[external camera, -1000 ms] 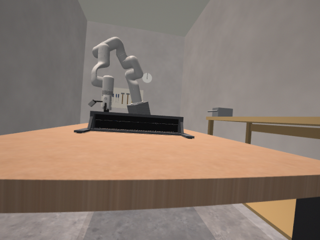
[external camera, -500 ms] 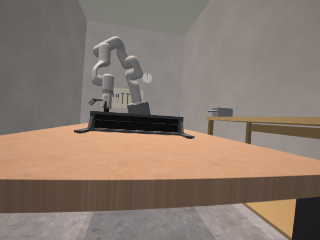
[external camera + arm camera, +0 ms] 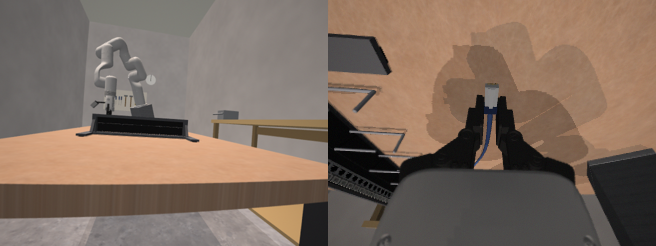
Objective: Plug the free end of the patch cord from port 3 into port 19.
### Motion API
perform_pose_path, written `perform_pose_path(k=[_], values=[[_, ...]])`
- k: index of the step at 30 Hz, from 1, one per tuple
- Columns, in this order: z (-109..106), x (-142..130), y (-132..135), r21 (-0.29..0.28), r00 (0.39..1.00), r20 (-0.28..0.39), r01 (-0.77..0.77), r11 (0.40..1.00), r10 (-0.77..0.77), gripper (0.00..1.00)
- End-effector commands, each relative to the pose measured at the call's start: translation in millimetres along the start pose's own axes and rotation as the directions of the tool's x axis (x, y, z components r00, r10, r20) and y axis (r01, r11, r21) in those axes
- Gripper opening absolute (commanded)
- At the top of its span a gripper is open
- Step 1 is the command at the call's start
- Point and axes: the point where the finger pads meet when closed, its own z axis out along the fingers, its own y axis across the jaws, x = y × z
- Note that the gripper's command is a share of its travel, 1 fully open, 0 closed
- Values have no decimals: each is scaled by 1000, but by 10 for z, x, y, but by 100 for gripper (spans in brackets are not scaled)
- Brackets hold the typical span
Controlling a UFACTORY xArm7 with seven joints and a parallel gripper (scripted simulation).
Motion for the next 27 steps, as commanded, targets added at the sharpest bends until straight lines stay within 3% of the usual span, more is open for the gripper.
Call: perform_pose_path(k=[1, 27], values=[[-8, 5, -13, 3, 1000, -1, 0, 1000, 0, 0], [-20, -32, -70, 3, 999, -1, 52, 999, -52, 0]])
